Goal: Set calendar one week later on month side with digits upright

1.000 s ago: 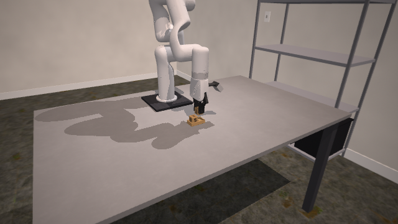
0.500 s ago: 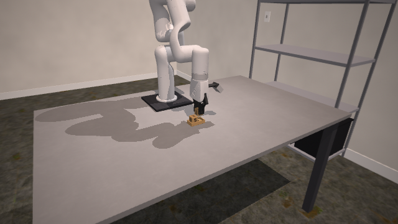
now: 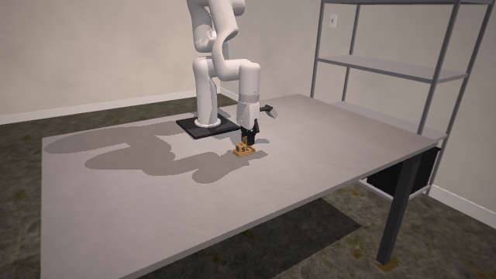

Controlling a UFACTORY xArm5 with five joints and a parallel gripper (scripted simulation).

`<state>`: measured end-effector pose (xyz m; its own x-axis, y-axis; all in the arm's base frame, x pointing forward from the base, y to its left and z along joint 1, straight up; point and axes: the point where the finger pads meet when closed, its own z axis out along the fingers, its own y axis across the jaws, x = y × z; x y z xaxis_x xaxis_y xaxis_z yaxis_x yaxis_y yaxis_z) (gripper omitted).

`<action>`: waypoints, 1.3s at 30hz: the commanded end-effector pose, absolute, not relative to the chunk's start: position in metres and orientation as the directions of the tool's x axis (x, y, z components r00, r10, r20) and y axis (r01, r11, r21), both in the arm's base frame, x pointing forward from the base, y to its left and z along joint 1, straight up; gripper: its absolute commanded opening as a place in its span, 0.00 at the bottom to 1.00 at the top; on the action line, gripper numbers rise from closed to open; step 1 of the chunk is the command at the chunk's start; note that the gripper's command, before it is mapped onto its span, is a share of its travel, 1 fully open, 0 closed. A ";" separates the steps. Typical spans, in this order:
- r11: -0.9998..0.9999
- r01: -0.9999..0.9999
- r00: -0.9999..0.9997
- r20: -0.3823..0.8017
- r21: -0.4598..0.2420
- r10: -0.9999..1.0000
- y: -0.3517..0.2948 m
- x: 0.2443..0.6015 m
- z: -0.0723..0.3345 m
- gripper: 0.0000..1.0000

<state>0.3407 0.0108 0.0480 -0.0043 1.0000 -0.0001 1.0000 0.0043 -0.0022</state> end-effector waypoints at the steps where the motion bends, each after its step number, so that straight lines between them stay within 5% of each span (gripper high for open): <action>1: 0.004 1.000 -0.004 0.000 0.001 1.000 0.011 0.342 0.045 0.29; 39: 0.004 1.000 -0.004 0.000 0.001 1.000 0.011 0.342 0.039 0.29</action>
